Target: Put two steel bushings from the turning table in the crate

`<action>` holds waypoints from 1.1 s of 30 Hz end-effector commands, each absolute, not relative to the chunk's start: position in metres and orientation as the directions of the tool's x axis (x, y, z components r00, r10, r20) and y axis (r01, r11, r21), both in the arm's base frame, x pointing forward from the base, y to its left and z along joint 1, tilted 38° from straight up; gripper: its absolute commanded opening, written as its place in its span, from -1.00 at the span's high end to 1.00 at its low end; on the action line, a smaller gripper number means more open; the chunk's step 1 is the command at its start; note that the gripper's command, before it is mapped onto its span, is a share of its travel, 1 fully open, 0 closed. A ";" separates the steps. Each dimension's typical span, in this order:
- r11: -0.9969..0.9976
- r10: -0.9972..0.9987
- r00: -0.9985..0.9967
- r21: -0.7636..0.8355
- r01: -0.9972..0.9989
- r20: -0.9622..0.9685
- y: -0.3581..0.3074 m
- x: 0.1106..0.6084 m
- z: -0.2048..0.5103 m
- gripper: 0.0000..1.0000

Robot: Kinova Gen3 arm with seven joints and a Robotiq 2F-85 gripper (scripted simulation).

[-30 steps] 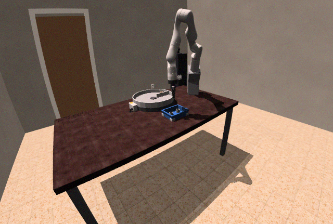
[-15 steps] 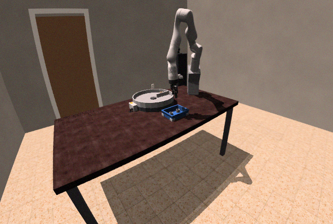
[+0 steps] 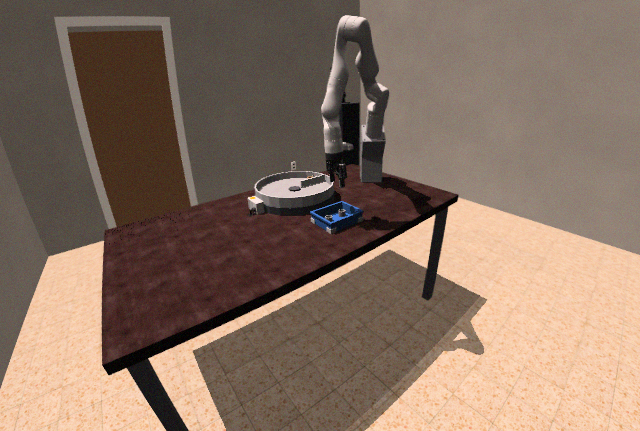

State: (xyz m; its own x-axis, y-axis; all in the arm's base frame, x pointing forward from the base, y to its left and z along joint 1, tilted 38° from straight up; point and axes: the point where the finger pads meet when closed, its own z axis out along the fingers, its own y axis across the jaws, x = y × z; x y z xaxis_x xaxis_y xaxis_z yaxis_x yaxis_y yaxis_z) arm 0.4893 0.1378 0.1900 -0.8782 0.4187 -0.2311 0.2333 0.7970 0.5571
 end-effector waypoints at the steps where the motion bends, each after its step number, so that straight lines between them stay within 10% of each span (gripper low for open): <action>1: 0.799 0.421 -0.873 0.556 0.229 -0.245 0.132 0.490 0.191 -1.00; 33: 0.889 0.241 -0.879 0.456 0.030 -0.412 0.112 0.484 0.195 -1.00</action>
State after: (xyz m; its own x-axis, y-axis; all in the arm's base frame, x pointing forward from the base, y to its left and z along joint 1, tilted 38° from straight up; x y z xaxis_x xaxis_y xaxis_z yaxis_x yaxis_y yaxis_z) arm 0.4834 0.1193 0.1929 -0.8871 0.2332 -0.3983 0.0259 0.8867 0.4616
